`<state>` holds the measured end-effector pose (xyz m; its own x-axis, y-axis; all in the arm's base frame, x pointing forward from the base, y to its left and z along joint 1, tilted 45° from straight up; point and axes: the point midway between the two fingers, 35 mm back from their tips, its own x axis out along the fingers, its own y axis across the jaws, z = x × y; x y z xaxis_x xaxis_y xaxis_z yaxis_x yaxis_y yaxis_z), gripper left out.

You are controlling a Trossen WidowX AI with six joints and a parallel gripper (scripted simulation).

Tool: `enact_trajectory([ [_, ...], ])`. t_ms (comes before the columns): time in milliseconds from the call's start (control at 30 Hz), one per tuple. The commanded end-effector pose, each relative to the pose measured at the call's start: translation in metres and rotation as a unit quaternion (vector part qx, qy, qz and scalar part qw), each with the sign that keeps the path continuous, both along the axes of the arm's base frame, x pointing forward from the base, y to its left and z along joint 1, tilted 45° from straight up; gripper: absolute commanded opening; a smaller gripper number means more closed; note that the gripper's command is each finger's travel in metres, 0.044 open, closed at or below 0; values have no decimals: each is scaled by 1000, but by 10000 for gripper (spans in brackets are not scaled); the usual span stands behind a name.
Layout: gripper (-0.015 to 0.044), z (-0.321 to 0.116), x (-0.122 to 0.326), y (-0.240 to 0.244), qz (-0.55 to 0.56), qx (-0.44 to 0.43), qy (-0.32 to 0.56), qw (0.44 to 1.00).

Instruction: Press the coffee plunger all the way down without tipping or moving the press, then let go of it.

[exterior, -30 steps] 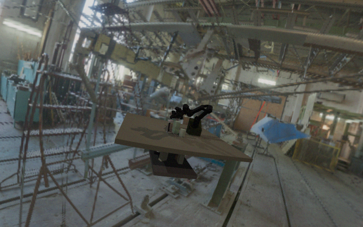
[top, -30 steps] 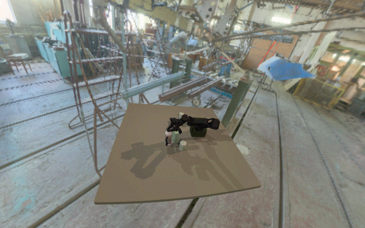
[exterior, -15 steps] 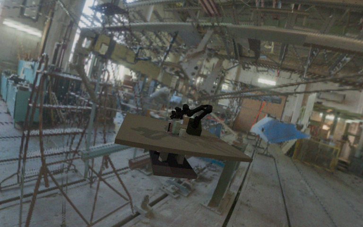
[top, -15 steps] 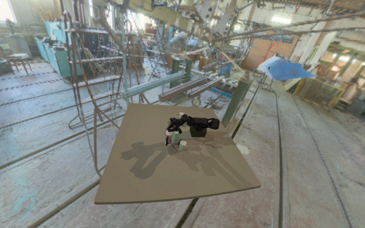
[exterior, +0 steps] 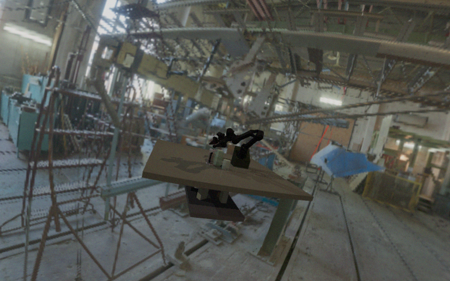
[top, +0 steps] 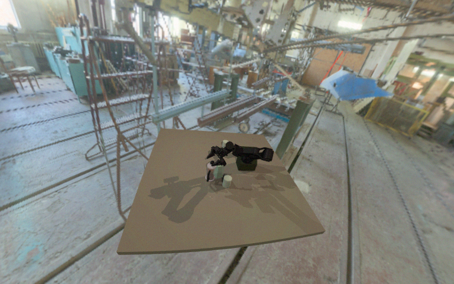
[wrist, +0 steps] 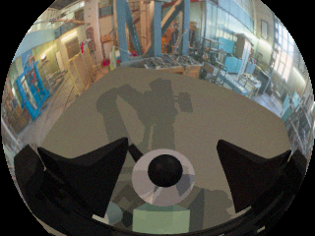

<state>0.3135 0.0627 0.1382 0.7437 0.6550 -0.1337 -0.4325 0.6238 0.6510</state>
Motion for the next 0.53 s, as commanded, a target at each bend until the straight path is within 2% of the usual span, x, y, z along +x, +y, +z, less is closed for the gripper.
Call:
enact_trajectory([
  [0,440,16,1,-17,-1,-6,-6,1000],
  [167,440,53,-13,-54,2,-1,-2,1000],
  [500,440,54,-14,-55,3,0,-3,1000],
])
